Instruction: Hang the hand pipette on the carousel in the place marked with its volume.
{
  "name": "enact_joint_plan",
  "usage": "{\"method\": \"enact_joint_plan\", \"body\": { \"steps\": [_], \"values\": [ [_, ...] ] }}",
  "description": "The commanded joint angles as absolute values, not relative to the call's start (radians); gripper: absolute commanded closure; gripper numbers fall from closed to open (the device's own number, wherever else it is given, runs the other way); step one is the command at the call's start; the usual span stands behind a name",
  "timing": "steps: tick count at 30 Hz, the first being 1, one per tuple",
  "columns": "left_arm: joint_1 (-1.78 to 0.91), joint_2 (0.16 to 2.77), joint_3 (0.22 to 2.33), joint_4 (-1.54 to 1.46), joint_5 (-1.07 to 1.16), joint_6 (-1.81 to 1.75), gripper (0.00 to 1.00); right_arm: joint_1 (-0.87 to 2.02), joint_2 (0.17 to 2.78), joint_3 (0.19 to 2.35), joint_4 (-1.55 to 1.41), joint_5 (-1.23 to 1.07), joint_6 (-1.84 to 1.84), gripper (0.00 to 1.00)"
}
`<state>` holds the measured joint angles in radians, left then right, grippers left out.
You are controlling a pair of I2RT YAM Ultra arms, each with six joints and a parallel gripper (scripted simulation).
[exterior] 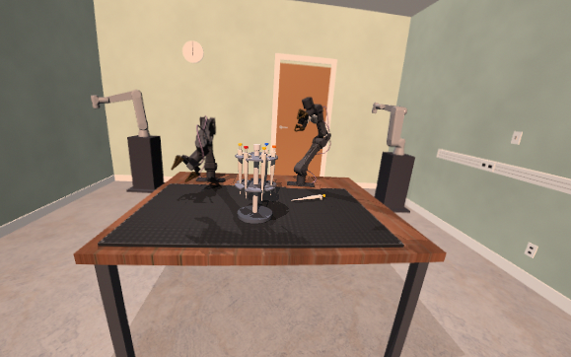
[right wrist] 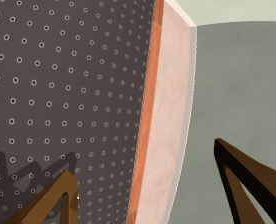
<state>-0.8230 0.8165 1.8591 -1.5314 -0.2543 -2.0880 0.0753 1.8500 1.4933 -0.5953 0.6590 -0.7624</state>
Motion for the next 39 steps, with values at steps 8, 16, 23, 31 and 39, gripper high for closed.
{"method": "enact_joint_plan", "body": {
  "steps": [8, 16, 23, 31, 39],
  "values": [
    [-0.902, 0.777, 1.809, -1.497, -0.34, -2.094, 0.0, 0.074, 1.825, 1.493, -0.587, 0.658, -0.765, 0.0],
    [-0.933, 0.763, 1.792, -1.484, -0.362, -2.094, 0.0, 0.074, 1.825, 1.493, -0.587, 0.658, -0.765, 0.0],
    [-0.952, 0.755, 1.782, -1.476, -0.375, -2.094, 0.0, 0.074, 1.825, 1.493, -0.587, 0.658, -0.765, 0.0],
    [-0.968, 0.748, 1.774, -1.47, -0.386, -2.094, 0.0, 0.074, 1.825, 1.493, -0.587, 0.658, -0.765, 0.0],
    [-0.981, 0.742, 1.767, -1.465, -0.395, -2.094, 0.0, 0.074, 1.825, 1.493, -0.587, 0.658, -0.765, 0.0]
  ]
}}
